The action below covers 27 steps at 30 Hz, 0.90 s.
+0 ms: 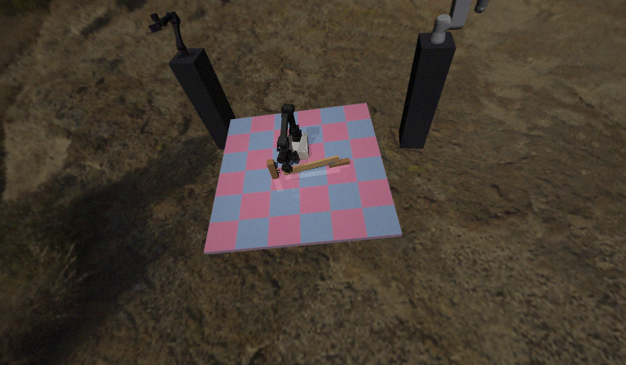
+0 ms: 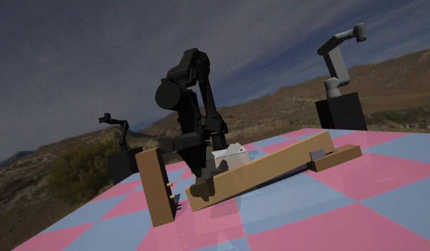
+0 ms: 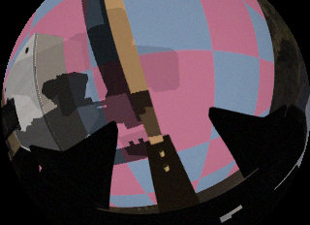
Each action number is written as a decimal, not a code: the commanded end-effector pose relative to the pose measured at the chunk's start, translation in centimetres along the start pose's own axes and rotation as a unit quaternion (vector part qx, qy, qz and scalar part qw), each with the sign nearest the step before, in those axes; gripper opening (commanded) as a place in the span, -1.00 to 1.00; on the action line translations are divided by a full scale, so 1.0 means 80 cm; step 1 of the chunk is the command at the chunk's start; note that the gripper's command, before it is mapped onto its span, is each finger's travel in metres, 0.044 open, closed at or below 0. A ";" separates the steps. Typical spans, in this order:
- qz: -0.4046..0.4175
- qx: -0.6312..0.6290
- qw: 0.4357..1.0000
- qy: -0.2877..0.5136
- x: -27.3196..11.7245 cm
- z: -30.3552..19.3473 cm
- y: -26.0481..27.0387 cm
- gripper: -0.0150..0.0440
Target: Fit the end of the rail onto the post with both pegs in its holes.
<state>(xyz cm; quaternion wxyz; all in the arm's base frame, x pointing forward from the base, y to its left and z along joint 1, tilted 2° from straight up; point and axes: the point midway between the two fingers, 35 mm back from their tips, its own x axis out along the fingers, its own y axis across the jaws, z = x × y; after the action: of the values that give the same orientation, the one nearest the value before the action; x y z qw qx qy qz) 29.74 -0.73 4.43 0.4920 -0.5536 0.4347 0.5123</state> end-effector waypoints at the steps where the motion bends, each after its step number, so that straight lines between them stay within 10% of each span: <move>1: 0.031 -0.079 0.996 -0.015 0.007 0.015 0.018 1.00; 27: 0.031 -0.079 0.996 -0.015 0.045 0.016 0.019 1.00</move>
<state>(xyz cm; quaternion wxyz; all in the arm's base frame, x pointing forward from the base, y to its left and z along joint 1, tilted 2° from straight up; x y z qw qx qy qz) 28.46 0.32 1.23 0.4373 -0.5696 0.4047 0.5661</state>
